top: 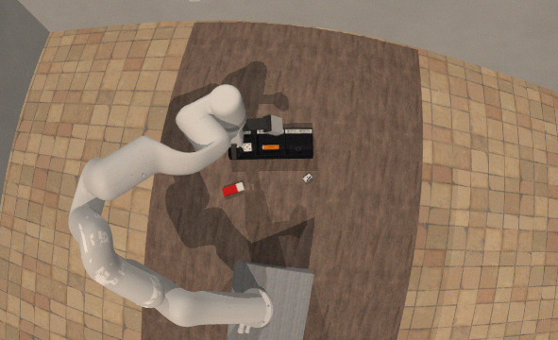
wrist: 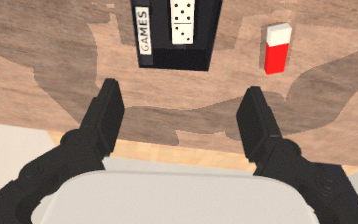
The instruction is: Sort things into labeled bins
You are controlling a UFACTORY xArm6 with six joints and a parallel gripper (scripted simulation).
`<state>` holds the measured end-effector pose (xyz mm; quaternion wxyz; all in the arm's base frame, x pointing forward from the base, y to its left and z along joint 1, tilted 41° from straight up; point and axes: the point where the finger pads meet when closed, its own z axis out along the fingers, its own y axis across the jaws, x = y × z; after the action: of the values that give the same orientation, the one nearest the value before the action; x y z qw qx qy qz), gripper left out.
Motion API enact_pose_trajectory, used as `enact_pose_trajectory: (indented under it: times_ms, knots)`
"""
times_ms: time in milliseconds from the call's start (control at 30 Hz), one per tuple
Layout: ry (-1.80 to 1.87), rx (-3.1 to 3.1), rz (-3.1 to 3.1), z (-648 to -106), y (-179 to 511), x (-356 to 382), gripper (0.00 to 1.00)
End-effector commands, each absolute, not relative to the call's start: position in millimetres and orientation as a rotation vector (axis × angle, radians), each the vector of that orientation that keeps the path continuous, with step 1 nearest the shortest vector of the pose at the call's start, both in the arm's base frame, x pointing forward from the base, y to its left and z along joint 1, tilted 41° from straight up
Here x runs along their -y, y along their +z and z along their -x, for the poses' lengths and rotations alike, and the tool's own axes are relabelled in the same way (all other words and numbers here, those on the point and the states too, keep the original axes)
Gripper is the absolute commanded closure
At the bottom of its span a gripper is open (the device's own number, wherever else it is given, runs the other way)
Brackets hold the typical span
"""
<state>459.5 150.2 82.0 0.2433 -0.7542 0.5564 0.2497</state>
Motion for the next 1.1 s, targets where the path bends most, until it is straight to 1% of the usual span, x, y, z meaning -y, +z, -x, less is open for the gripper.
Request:
enact_pose_trajectory:
  times_ms: [0, 500, 1067]
  knots:
    - [0.678, -1.519, 2.06, -463, 101, -135, 0.0]
    - [0.678, -1.519, 2.06, -468, 140, -102, 0.0]
    - [0.678, -1.519, 2.06, -468, 140, -102, 0.0]
